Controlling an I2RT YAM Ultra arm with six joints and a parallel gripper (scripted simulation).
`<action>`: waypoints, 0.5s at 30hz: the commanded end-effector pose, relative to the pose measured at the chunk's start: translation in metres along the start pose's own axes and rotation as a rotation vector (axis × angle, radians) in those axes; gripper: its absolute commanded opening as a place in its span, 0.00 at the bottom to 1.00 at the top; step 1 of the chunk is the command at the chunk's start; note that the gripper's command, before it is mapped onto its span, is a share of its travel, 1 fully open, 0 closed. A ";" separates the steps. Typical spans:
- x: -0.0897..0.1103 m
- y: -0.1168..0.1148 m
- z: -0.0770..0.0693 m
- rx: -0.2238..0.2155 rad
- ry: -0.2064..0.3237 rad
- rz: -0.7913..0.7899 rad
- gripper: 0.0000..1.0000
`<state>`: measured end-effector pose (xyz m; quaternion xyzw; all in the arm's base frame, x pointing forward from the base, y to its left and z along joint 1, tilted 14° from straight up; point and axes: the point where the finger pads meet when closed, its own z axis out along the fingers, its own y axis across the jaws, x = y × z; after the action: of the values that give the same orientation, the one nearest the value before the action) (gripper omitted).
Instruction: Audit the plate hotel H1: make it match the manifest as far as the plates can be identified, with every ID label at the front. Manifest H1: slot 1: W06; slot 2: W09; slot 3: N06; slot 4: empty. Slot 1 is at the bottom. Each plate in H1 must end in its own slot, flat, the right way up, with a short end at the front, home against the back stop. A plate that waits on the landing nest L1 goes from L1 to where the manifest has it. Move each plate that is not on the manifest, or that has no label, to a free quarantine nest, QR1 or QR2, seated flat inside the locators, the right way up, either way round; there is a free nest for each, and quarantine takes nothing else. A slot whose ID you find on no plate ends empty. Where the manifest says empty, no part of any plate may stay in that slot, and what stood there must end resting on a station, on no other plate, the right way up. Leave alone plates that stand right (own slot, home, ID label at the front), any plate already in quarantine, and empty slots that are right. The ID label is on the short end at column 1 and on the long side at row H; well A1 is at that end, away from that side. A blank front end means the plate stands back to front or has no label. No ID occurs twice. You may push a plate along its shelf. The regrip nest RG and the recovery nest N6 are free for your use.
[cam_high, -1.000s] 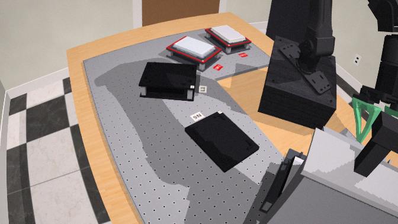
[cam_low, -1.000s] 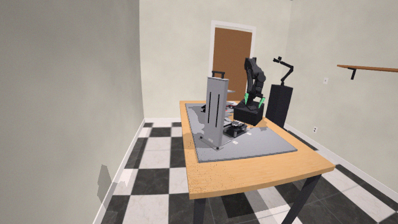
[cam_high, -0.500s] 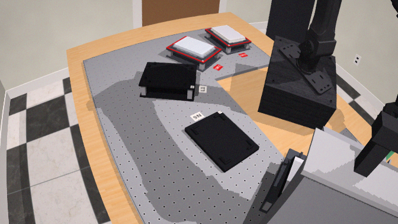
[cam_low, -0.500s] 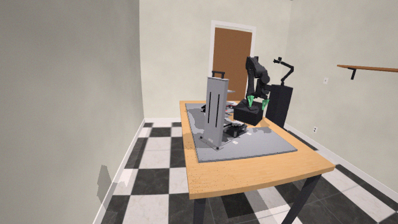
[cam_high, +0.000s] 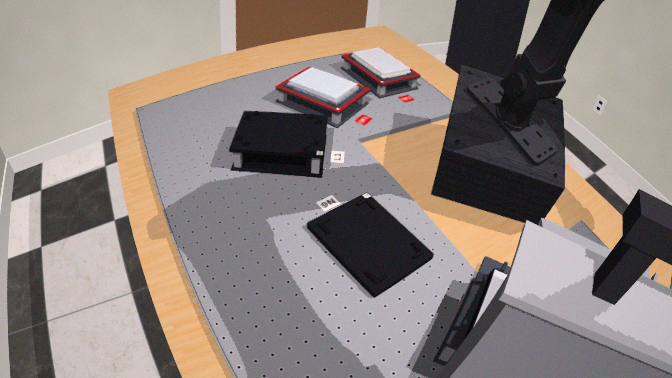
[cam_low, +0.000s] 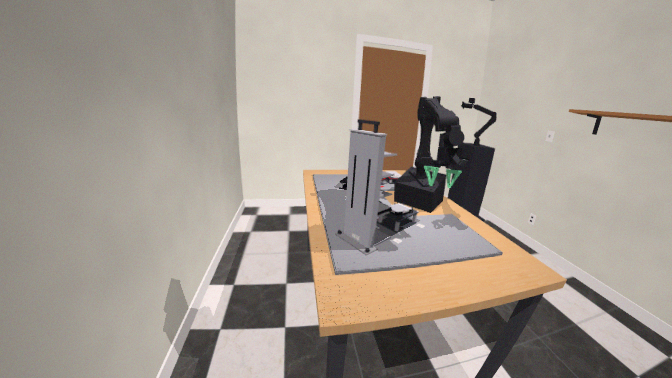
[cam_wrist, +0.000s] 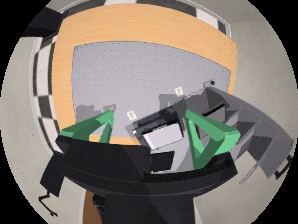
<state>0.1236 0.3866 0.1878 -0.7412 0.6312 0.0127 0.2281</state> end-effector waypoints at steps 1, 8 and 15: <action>0.003 0.000 -0.007 -0.045 0.037 -0.091 1.00; 0.004 0.000 -0.007 -0.104 0.094 -0.233 1.00; 0.003 0.003 -0.007 -0.147 0.133 -0.340 1.00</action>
<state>0.1228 0.3850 0.1865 -0.8285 0.5391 -0.0268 0.1492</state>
